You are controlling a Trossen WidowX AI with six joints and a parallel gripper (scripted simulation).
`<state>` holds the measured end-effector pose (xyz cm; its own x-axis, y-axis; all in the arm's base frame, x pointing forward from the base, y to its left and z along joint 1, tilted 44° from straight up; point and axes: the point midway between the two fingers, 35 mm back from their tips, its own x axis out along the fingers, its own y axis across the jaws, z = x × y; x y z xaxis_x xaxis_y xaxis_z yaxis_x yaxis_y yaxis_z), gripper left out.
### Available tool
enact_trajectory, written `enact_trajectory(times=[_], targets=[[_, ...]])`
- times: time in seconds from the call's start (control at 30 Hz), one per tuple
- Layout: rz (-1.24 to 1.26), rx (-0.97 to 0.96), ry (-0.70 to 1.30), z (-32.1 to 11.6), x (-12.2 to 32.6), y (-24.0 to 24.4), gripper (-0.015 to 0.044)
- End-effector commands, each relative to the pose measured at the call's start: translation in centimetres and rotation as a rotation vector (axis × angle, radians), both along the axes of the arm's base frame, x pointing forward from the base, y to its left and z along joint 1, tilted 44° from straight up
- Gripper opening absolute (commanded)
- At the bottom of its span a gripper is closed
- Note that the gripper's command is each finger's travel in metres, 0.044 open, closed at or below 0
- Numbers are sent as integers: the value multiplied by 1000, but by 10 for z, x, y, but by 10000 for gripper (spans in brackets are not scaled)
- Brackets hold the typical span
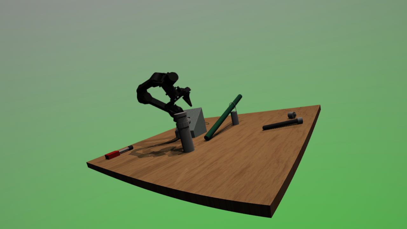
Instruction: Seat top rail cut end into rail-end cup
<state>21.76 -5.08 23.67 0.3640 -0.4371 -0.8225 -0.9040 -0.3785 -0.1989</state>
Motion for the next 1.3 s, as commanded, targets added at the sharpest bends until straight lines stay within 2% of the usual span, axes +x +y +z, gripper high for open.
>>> enact_trajectory(times=[0.0,0.43,0.67,1.27], targets=[[364,-141,92,29,-18,-13,440],[364,-141,92,27,-18,-14,440],[363,-144,90,4,-17,-38,440],[363,-144,90,-14,-5,-47,440]])
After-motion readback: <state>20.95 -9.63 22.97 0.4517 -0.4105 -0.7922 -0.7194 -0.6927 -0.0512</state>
